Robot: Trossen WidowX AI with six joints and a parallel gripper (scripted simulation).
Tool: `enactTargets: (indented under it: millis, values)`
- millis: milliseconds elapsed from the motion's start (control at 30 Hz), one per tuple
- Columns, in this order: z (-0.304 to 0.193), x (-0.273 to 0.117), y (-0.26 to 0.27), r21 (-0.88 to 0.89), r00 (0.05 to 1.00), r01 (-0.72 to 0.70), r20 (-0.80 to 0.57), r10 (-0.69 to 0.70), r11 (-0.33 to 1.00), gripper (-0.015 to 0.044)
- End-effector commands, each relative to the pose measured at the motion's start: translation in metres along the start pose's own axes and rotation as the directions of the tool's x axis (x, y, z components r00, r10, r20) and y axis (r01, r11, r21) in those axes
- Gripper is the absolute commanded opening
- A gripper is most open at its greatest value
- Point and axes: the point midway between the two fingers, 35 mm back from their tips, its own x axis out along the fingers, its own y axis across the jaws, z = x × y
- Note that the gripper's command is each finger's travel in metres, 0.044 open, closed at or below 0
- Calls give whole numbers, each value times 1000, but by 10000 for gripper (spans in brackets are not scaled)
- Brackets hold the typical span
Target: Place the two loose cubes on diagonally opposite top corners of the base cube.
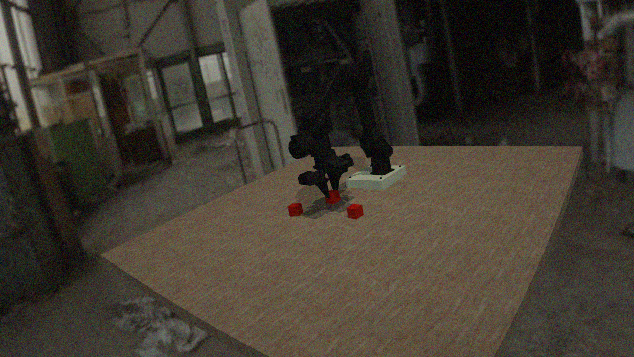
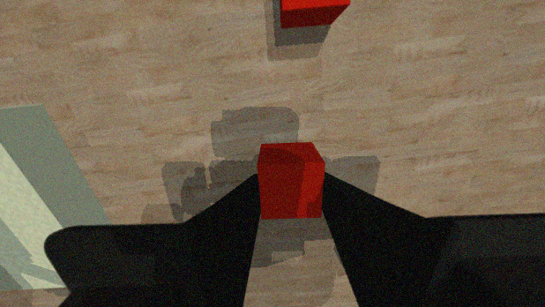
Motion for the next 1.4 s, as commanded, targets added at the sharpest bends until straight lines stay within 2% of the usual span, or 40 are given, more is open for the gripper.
enactTargets:
  millis: [0, 600, 800, 1067, 1367]
  values:
    - [1, -19, -3, -2, 1000, 16, 4, -16, 1000, 105]
    - [0, -76, 3, -2, 1000, 16, 4, -16, 1000, 105]
    - [0, -78, 3, 2, 1000, 16, 4, -16, 1000, 105]
    - [11, -74, 0, 218, 1000, 14, 5, -16, 976, 105]
    - [24, -69, -2, 468, 1000, 11, 6, -16, 884, 105]
